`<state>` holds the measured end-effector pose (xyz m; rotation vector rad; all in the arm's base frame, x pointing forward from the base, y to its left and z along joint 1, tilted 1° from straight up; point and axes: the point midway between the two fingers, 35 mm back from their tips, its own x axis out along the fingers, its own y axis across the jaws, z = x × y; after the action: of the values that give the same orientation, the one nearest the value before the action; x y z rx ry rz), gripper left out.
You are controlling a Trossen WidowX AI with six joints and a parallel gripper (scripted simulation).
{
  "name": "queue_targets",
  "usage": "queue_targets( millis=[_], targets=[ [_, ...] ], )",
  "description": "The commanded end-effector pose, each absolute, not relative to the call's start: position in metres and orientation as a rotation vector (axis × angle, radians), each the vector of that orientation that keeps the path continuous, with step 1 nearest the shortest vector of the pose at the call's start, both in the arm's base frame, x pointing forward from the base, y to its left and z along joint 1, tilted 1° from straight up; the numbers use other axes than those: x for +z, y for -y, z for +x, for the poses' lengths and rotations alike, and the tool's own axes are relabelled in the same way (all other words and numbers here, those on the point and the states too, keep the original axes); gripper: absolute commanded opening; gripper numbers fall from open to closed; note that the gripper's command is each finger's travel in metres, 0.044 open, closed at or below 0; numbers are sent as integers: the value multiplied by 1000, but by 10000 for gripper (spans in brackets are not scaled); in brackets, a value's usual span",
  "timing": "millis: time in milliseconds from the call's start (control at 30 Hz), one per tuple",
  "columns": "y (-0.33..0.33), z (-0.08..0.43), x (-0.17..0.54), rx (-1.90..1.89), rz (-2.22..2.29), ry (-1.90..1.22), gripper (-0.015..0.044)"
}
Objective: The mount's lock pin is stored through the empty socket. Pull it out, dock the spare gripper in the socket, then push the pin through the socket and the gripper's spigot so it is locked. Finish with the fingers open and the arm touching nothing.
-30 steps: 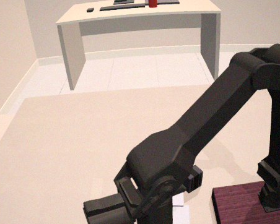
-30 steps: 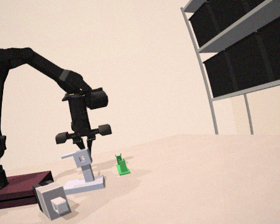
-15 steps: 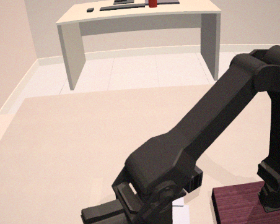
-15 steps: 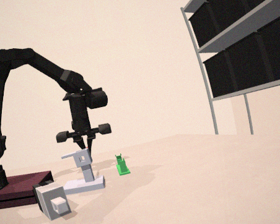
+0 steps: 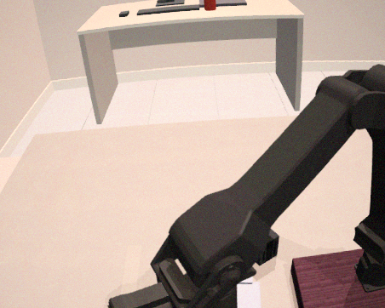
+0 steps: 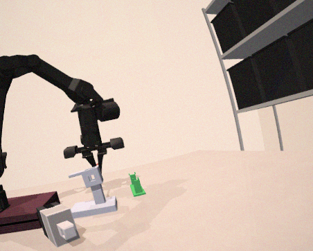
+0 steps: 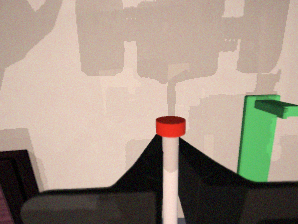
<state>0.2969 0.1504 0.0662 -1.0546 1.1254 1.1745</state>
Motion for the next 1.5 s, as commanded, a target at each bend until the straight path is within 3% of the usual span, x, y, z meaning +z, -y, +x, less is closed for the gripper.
queue_targets(
  millis=[0, 967, 1467],
  targets=[
    [-153, 299, 67, 1170, -1055, -1129, 0],
    [-149, 289, 87, 1199, -1049, -1181, 0],
    [-166, 330, 98, 1197, -1050, -1177, 0]
  ],
)
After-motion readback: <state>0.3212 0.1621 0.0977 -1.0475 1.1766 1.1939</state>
